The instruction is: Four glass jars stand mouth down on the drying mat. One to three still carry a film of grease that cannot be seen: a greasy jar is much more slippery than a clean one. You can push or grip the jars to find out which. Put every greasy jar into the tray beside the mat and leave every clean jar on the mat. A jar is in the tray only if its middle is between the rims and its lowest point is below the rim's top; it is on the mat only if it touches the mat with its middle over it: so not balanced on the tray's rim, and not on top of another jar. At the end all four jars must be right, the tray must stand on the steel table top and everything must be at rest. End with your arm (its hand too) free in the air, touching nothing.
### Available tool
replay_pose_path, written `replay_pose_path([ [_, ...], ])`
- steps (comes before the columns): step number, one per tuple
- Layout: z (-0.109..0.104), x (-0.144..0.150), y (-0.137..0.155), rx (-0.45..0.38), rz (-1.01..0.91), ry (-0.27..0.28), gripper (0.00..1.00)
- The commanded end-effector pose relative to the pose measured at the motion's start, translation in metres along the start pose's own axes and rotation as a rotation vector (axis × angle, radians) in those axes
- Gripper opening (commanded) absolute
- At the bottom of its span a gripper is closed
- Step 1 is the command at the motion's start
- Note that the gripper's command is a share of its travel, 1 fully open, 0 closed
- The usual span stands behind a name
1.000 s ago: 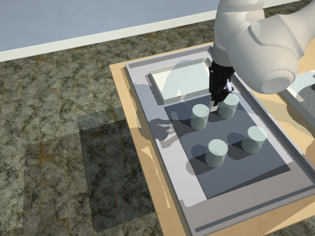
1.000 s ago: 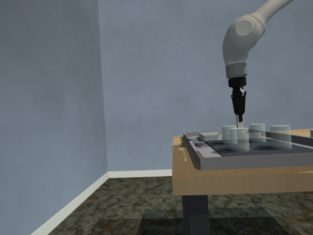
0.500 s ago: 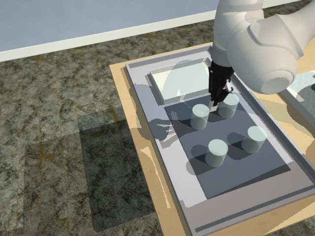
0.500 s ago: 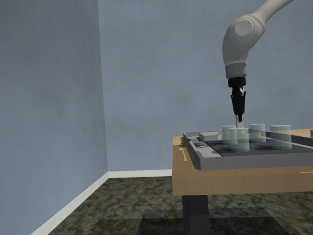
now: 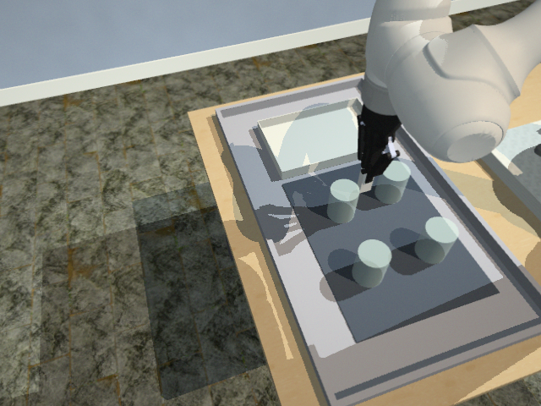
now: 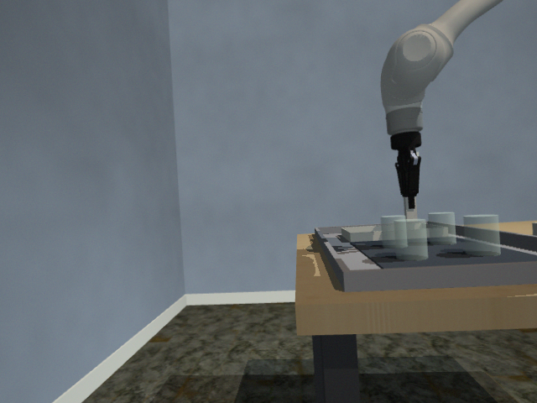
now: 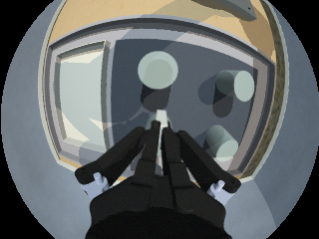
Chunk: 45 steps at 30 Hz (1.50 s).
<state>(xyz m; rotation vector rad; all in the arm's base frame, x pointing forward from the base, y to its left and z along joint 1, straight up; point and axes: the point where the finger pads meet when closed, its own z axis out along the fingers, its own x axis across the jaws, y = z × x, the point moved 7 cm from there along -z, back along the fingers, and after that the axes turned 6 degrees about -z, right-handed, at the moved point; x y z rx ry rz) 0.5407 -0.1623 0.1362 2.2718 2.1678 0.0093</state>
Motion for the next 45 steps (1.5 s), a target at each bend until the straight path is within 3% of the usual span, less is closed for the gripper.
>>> replay_pose_path([
  [1,-0.0001,0.0,0.0003,0.0,0.0,0.0,0.0],
  [45,-0.0026,-0.0006,0.0056,0.0,0.0,0.0,0.0],
])
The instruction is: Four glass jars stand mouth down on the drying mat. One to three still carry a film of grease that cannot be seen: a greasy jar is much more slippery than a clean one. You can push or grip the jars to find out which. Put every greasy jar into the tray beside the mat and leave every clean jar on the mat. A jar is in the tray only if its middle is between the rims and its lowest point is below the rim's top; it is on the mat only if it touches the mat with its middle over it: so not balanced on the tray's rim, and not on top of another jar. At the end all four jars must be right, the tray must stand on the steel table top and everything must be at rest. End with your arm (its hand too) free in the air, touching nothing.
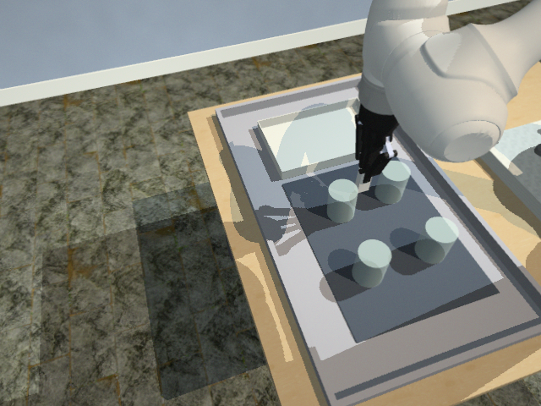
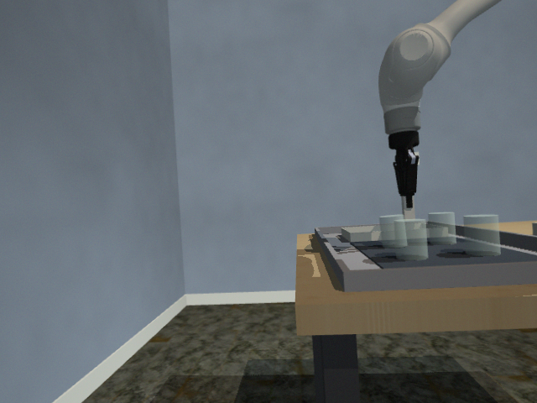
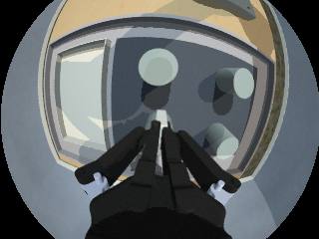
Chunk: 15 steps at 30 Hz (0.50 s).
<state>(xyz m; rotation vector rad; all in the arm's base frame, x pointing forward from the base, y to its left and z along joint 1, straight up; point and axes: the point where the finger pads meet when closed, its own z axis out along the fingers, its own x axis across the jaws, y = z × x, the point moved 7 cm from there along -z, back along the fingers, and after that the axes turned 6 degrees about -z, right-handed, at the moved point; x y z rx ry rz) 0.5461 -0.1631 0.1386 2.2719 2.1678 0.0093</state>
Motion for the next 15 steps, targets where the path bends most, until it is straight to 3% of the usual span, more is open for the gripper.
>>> replay_pose_path([
  [1,-0.0003,0.0,0.0002,0.0,0.0,0.0,0.0],
  [15,-0.0017,-0.0002,0.002,0.0,0.0,0.0,0.0],
])
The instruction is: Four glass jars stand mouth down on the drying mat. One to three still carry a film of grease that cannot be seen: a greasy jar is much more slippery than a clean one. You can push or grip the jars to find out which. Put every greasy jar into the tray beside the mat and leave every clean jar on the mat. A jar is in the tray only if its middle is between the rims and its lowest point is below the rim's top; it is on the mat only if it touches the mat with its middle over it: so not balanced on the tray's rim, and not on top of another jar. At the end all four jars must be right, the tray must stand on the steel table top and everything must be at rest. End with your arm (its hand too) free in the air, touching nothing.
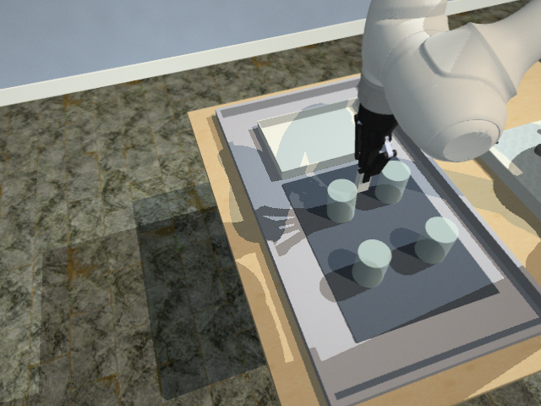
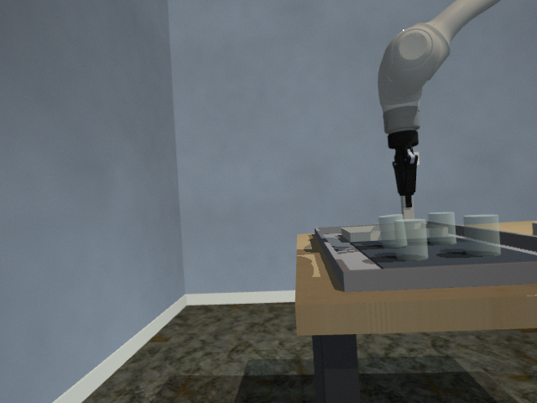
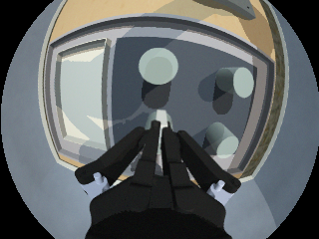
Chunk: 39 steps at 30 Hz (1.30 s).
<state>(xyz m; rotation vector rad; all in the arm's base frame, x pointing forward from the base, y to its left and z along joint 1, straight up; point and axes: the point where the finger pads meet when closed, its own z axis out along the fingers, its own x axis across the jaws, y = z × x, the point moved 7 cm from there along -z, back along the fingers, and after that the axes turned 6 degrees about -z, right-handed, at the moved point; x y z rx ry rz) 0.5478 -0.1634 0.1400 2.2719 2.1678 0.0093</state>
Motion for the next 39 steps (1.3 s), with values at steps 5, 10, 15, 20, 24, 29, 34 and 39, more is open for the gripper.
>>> replay_pose_path([
  [5,-0.0006,0.0,0.0006,0.0,0.0,0.0,0.0],
  [10,-0.0011,-0.0001,0.0013,0.0,0.0,0.0,0.0],
  [15,-0.0017,-0.0002,0.002,0.0,0.0,0.0,0.0],
  [20,-0.0021,-0.0002,0.0025,0.0,0.0,0.0,0.0],
  [24,-0.0024,-0.0003,0.0029,0.0,0.0,0.0,0.0],
  [29,-0.0029,-0.0004,0.0035,0.0,0.0,0.0,0.0],
  [34,-0.0035,-0.0004,0.0042,0.0,0.0,0.0,0.0],
  [39,-0.0038,-0.0005,0.0046,0.0,0.0,0.0,0.0],
])
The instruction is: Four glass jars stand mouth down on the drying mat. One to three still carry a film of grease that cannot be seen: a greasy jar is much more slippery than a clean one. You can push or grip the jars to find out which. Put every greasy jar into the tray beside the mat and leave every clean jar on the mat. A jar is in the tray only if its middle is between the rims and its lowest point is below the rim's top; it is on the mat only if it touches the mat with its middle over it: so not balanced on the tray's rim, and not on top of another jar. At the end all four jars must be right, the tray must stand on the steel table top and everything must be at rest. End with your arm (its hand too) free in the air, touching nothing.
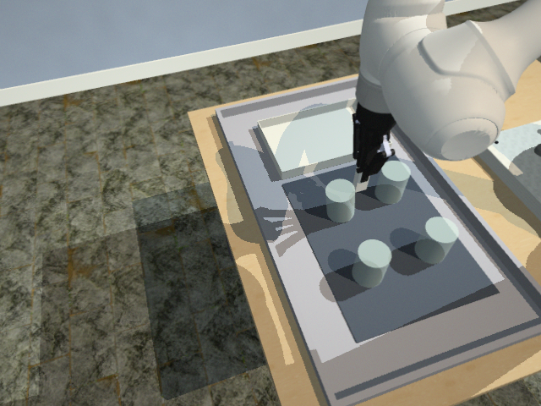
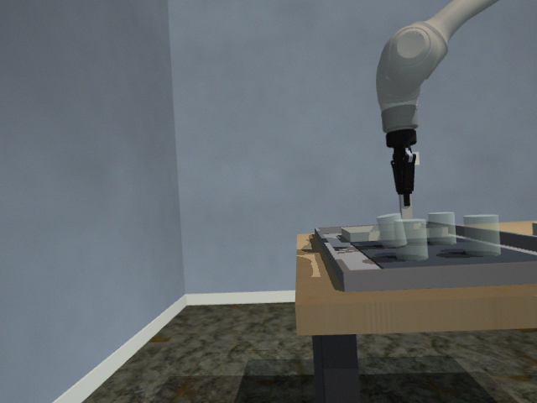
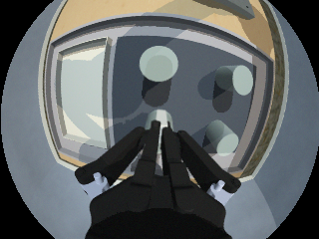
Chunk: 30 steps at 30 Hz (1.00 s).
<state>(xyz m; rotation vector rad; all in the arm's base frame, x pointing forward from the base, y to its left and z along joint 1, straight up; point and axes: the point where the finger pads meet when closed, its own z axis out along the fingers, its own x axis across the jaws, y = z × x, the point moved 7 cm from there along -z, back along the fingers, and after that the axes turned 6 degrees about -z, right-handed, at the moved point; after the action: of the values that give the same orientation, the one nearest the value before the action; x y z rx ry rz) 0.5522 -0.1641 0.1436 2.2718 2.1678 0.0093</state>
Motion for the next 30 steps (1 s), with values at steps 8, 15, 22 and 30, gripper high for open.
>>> replay_pose_path([
  [8,0.001,0.001,-0.007,0.0,0.0,0.0,0.0],
  [15,0.006,0.002,-0.021,0.0,0.0,0.0,0.0],
  [22,0.007,0.003,-0.026,0.0,0.0,0.0,0.0],
  [30,0.007,0.003,-0.026,0.0,0.0,0.0,0.0],
])
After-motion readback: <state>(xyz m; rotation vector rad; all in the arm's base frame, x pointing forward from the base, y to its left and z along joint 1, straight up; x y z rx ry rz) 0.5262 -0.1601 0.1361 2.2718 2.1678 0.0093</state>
